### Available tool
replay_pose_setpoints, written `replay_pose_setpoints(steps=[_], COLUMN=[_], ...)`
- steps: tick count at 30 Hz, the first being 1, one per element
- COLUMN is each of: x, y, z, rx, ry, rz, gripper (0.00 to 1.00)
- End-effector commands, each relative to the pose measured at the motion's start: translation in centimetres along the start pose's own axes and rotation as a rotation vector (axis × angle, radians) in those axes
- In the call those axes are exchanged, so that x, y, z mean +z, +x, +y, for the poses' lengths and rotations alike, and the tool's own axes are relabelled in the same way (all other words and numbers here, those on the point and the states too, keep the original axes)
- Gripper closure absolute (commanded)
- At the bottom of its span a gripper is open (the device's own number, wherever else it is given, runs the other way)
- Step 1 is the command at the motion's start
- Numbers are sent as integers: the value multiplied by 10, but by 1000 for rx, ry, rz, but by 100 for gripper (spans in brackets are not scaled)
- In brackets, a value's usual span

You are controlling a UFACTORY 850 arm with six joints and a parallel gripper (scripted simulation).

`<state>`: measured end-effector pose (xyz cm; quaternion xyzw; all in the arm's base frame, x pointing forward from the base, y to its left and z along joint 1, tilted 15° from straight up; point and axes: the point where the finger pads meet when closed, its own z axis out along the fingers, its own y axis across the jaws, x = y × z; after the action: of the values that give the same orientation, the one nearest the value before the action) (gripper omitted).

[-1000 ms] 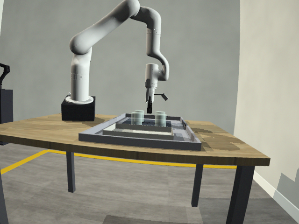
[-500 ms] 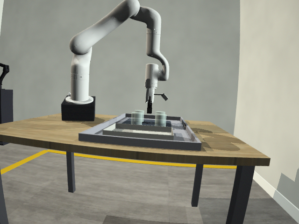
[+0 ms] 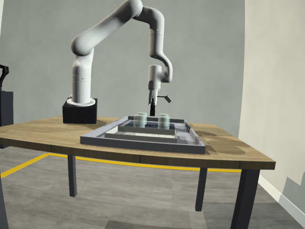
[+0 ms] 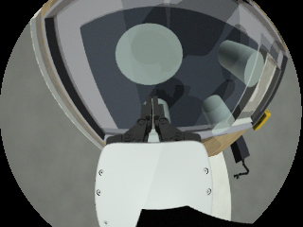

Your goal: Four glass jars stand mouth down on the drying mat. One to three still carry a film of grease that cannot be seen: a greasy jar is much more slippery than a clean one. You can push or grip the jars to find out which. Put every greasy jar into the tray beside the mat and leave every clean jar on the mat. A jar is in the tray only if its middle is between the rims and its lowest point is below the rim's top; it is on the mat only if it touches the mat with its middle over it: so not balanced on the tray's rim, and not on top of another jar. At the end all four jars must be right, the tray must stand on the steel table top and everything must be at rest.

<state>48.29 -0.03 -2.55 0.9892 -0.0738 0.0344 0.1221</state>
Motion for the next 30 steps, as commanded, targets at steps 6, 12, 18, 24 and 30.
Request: replay_pose_setpoints(steps=[6,12,18,24,30], x=[-23,-54,-77,-77,-77], y=[1,1,1,1,1], z=[0,0,0,41,74], rx=[0,0,0,0,0], ry=[0,0,0,0,0], rz=[2,2,2,2,2], gripper=[100,100,100,100,100])
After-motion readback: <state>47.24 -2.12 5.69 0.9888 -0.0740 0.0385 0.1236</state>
